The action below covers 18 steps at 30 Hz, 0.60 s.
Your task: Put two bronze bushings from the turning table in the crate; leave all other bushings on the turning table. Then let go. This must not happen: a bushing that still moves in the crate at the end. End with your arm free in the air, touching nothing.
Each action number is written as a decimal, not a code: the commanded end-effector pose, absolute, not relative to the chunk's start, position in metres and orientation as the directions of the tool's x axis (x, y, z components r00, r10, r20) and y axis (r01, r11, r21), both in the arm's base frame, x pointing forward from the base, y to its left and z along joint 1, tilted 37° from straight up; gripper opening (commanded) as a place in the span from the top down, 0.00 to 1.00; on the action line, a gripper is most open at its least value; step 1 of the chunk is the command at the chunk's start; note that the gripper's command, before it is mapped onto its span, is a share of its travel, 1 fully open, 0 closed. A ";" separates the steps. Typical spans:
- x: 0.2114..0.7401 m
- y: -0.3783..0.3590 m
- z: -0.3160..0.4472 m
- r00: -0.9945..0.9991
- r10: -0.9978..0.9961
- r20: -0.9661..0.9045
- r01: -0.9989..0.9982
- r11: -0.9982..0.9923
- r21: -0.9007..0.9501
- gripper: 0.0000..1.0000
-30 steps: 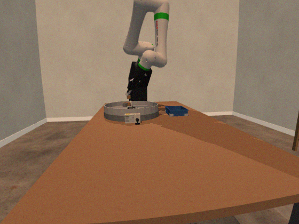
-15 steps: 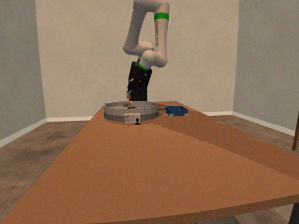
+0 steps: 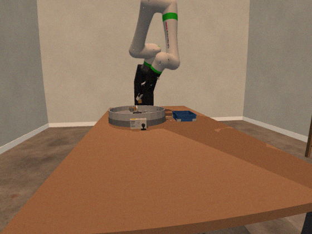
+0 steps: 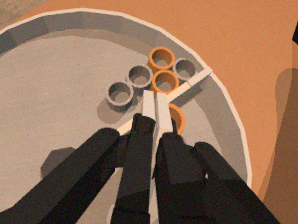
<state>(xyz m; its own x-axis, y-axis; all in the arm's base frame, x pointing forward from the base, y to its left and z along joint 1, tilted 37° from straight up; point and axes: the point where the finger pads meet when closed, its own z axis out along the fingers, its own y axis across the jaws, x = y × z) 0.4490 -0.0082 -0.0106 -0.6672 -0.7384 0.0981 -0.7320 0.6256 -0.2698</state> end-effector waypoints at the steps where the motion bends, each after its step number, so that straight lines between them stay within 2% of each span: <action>1: 0.451 0.009 -0.003 -0.668 -0.738 0.099 -0.732 0.626 -0.270 1.00; 18: 0.464 0.157 0.059 -0.668 -0.738 0.099 -0.732 0.626 -0.270 1.00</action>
